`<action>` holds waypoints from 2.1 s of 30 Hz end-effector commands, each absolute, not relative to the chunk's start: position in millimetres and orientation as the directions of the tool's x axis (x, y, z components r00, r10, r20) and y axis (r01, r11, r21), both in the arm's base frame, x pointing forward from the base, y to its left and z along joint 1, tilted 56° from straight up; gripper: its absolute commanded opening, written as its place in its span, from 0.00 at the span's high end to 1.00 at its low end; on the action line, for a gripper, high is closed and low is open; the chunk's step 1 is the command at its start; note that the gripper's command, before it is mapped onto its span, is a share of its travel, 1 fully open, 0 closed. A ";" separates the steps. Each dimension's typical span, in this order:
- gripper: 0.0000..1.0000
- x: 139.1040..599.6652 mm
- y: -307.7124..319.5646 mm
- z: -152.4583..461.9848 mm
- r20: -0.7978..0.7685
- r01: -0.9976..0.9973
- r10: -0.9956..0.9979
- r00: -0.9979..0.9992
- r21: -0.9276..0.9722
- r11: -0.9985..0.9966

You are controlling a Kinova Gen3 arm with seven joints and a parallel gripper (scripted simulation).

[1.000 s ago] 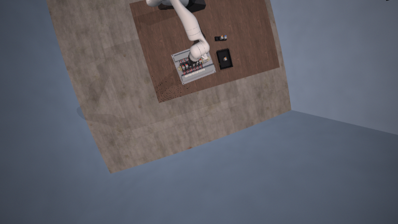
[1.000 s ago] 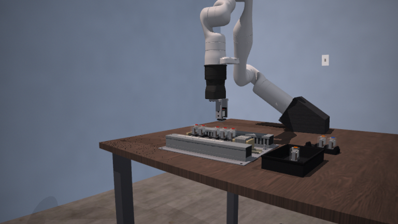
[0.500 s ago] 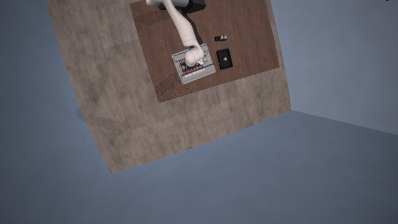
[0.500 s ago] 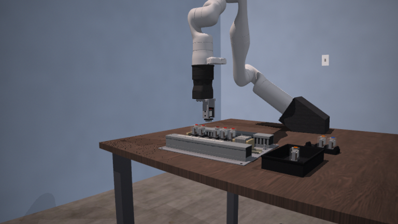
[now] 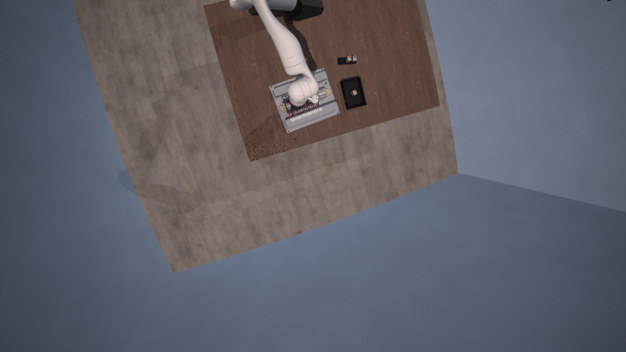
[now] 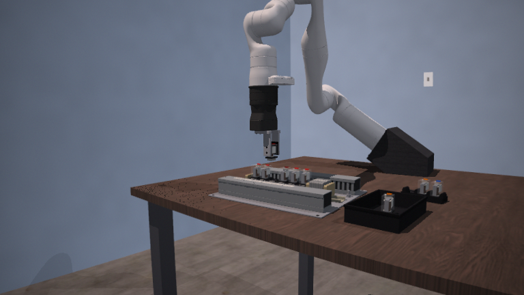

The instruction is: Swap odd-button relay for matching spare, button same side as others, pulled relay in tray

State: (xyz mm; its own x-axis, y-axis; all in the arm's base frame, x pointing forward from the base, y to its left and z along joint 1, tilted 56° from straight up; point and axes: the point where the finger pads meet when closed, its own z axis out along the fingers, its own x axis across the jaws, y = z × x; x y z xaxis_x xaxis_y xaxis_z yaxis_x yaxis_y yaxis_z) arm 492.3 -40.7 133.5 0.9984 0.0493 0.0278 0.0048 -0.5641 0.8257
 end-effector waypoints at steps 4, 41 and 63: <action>1.00 493.1 -43.7 140.1 0.016 0.016 0.053 0.998 0.828 -0.560; 1.00 488.8 -38.4 133.3 0.022 0.012 0.053 0.998 0.826 -0.563; 1.00 485.9 -36.7 129.5 0.018 0.016 0.054 0.998 0.828 -0.560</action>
State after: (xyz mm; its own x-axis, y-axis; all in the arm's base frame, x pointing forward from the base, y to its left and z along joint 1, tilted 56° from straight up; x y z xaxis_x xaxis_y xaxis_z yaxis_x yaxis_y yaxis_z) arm 487.1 -39.2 132.6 0.9984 0.0531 0.0174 0.0153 -0.5587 0.8292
